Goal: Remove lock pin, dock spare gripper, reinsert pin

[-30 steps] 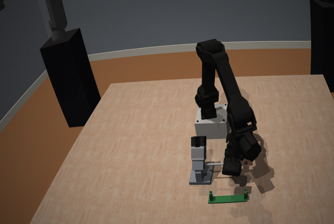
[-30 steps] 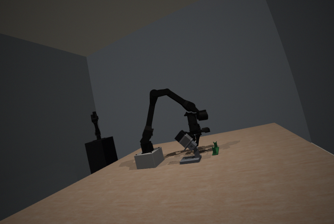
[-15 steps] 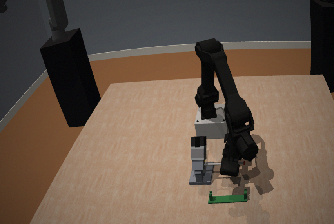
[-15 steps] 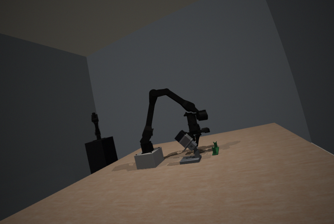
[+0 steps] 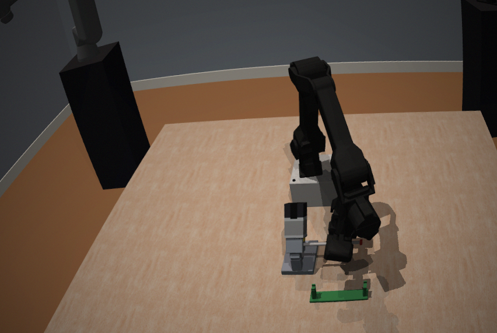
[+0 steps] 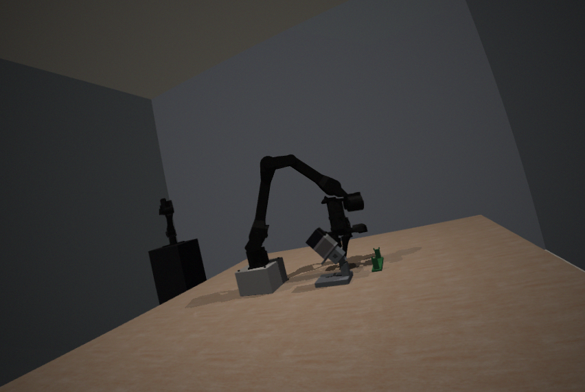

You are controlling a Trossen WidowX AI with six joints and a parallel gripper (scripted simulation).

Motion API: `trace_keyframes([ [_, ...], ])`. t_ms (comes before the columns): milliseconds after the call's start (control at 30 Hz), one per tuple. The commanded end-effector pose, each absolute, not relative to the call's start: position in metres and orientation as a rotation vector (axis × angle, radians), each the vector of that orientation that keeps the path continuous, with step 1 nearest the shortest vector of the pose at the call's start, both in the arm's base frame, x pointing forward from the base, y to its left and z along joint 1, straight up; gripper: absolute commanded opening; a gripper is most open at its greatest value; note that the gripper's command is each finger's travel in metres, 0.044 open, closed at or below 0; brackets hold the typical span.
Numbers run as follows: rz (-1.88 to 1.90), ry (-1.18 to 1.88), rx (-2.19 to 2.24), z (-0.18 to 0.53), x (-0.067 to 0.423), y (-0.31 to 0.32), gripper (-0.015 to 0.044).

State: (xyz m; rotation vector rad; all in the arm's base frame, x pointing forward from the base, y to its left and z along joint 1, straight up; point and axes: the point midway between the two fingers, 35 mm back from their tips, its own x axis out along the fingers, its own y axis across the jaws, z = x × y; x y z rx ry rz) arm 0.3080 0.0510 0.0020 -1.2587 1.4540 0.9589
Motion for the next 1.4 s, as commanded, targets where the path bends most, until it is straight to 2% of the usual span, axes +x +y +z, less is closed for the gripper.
trace_keyframes([
  [0, 0.959, 1.455, -1.263, 0.002, 0.307, 0.048, 0.0000],
  [1367, 0.964, 1.458, -1.260, 0.001, 0.304, 0.028, 0.0000],
])
